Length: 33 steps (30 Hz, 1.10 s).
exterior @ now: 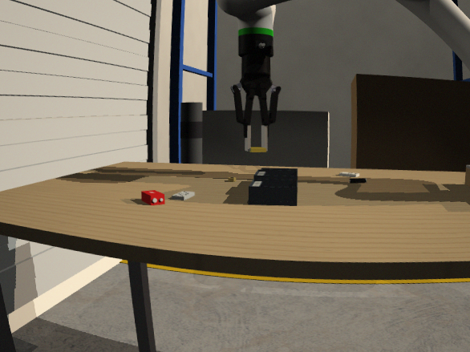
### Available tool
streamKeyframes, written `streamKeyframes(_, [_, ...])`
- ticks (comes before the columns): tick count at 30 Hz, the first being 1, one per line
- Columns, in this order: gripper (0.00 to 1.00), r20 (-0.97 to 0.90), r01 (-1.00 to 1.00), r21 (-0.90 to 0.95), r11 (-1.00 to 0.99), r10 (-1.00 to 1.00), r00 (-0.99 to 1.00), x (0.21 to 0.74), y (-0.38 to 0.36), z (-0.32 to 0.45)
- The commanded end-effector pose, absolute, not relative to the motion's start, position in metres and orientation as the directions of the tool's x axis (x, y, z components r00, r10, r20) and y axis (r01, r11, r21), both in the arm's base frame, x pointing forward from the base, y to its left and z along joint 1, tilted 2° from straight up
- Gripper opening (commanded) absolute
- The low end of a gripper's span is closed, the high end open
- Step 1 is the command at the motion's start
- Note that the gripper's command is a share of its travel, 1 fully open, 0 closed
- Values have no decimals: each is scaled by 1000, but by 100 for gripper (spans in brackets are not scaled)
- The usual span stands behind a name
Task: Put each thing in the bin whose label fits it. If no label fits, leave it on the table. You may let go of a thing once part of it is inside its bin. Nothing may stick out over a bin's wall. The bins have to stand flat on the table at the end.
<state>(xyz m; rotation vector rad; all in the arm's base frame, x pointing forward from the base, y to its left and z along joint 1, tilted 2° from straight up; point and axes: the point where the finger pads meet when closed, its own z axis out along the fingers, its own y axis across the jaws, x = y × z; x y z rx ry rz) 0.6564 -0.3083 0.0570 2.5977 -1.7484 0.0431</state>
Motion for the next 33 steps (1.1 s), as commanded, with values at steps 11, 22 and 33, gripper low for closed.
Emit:
streamKeyframes(11, [29, 29, -926, -7, -377, -926, 376, 652, -297, 57])
streamKeyframes(22, [29, 29, -926, -7, -377, -926, 376, 630, -248, 55])
streamKeyframes(33, [29, 29, -845, -2, -534, -845, 534, 608, -196, 54])
